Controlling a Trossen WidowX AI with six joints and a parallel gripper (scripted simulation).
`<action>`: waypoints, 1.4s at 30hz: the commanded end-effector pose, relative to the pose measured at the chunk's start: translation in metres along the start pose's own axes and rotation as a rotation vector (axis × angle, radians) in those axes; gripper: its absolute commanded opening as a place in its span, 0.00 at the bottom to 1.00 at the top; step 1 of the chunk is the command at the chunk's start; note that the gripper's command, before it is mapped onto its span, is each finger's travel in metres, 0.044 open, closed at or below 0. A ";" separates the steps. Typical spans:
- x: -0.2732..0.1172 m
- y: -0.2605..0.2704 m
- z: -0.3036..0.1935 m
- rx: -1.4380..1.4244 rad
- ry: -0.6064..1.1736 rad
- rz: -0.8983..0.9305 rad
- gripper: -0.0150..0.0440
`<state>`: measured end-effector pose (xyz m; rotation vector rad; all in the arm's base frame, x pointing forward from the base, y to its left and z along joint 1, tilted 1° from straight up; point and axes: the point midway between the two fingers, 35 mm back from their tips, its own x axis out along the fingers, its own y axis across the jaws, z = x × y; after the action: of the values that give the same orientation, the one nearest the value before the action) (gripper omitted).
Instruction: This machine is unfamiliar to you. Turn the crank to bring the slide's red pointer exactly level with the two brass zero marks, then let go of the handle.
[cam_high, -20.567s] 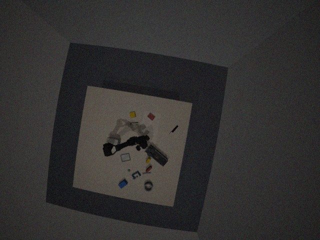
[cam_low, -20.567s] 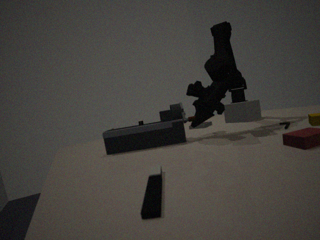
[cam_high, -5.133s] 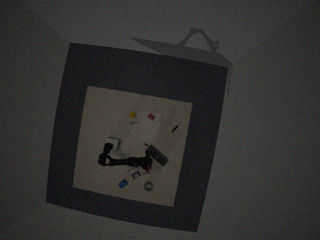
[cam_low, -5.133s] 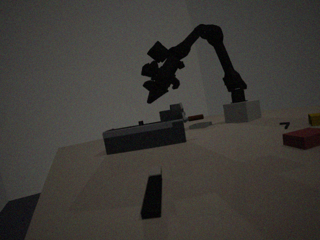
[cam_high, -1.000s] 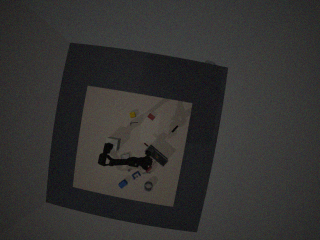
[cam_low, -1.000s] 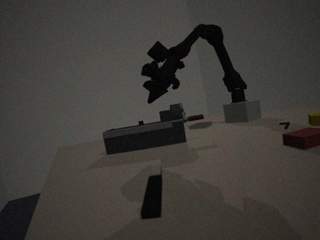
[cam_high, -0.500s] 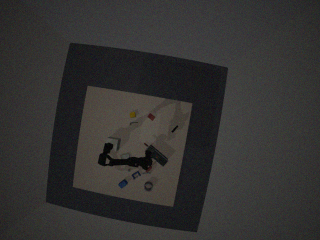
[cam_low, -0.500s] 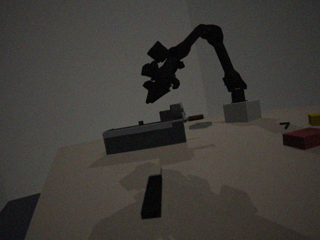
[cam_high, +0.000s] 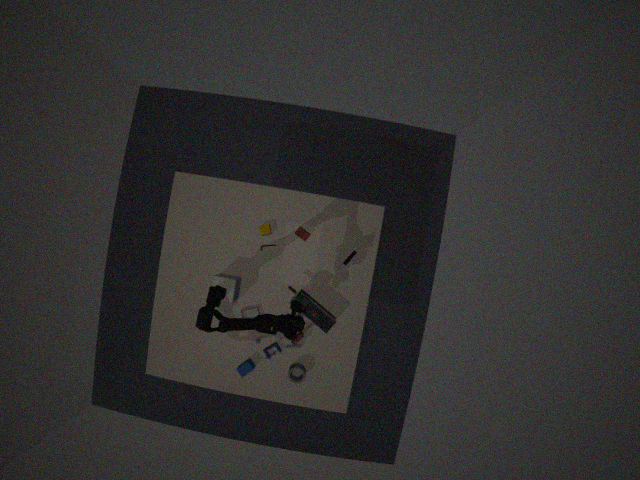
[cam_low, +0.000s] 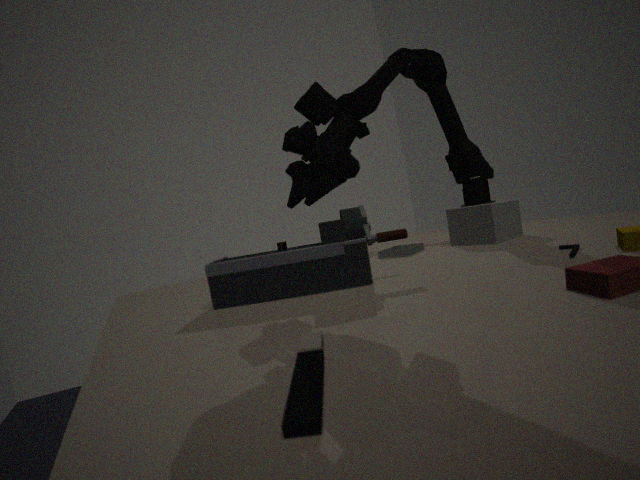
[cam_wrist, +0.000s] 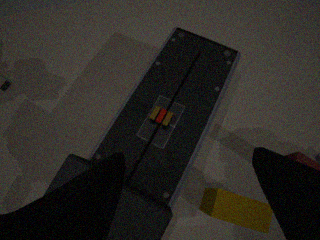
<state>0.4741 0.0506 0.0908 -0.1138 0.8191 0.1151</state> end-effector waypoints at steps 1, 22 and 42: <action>0.000 0.000 0.000 0.000 0.000 0.000 0.69; 0.000 0.000 0.000 0.000 0.000 0.000 0.25; 0.000 0.000 0.000 0.000 0.000 0.001 0.70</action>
<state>0.4741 0.0509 0.0908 -0.1129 0.8193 0.1164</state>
